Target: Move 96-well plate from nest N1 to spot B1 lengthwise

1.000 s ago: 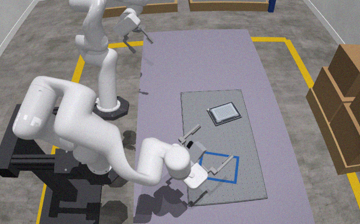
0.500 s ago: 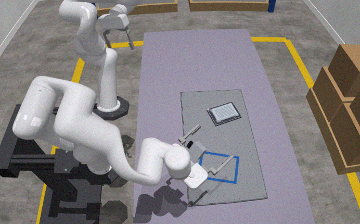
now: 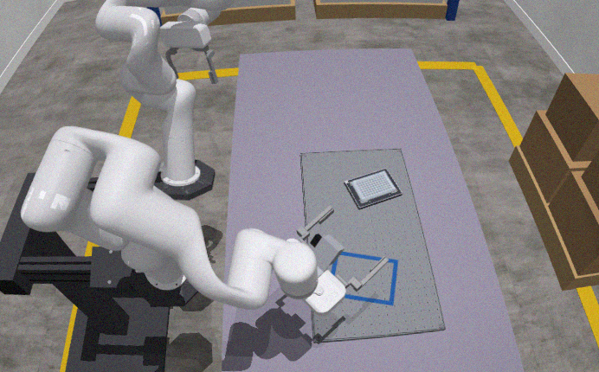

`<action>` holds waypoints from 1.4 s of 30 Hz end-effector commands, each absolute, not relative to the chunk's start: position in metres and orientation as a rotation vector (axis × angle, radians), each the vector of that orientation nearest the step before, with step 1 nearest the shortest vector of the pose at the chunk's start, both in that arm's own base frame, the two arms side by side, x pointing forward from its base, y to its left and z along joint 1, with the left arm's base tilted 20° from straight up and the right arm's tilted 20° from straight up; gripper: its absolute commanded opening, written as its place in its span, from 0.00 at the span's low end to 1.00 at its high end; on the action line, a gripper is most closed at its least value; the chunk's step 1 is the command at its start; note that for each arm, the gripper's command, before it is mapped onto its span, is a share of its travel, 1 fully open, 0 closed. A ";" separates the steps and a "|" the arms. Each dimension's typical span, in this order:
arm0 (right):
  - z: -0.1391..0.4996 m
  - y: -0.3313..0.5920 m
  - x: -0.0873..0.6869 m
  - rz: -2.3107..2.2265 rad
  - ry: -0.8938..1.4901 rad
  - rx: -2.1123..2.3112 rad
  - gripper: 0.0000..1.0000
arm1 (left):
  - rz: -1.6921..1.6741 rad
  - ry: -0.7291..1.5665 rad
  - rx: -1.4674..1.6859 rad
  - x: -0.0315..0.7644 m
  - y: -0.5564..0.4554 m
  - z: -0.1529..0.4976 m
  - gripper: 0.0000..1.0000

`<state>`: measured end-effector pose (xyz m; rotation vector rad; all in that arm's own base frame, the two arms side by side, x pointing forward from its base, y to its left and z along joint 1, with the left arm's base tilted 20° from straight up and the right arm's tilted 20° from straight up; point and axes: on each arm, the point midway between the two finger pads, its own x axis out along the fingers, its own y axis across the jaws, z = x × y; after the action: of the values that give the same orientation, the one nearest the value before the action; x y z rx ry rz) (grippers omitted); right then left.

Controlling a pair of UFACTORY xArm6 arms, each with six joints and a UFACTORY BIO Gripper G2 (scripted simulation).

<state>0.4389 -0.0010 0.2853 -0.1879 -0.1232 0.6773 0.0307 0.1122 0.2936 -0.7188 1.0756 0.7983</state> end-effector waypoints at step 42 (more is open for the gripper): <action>0.287 -0.001 0.440 0.677 -0.127 -0.190 1.00 | 1.256 0.886 -1.026 -0.031 0.112 0.294 1.00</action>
<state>0.4389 -0.0010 0.2853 -0.1879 -0.1232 0.6773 -0.0313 0.1120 0.2937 -1.0279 0.8872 1.2552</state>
